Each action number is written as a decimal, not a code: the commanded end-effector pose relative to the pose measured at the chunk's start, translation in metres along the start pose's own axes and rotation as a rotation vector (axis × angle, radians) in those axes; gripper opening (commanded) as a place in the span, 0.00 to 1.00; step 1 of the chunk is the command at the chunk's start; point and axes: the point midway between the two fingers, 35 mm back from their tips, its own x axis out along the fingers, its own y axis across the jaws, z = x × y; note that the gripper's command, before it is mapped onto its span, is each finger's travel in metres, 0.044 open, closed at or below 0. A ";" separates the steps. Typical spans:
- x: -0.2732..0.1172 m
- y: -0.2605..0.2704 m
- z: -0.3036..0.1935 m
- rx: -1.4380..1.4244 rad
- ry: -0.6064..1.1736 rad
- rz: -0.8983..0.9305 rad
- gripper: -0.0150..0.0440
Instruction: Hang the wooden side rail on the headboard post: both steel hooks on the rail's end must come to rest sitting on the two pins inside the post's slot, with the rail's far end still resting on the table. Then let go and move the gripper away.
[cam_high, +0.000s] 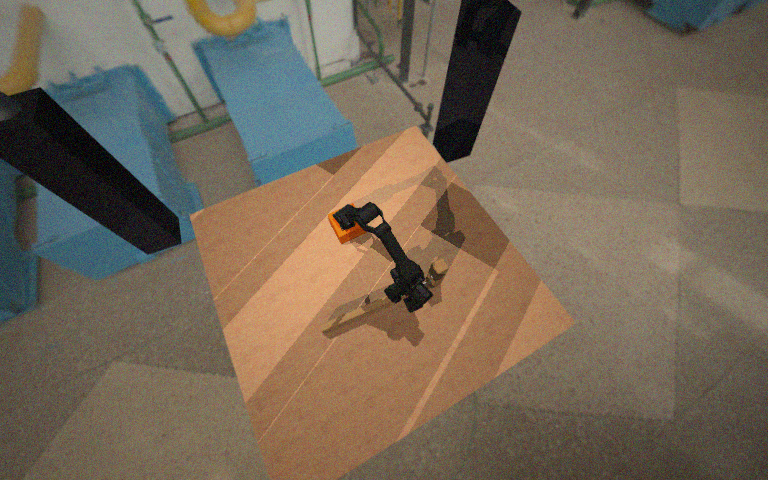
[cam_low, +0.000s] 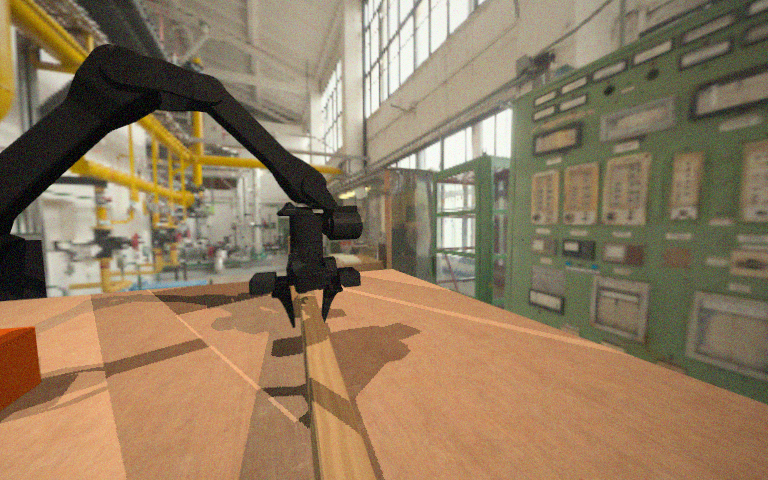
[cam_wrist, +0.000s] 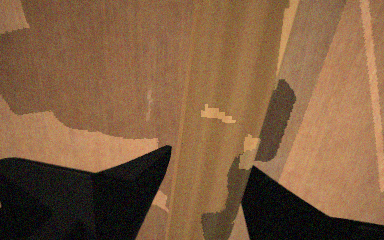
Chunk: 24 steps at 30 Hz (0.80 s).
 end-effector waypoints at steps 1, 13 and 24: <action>0.001 0.000 0.001 -0.003 -0.004 0.002 0.51; 0.001 0.000 0.001 -0.003 -0.004 0.002 0.25; 0.000 0.000 0.001 -0.012 -0.004 0.002 0.25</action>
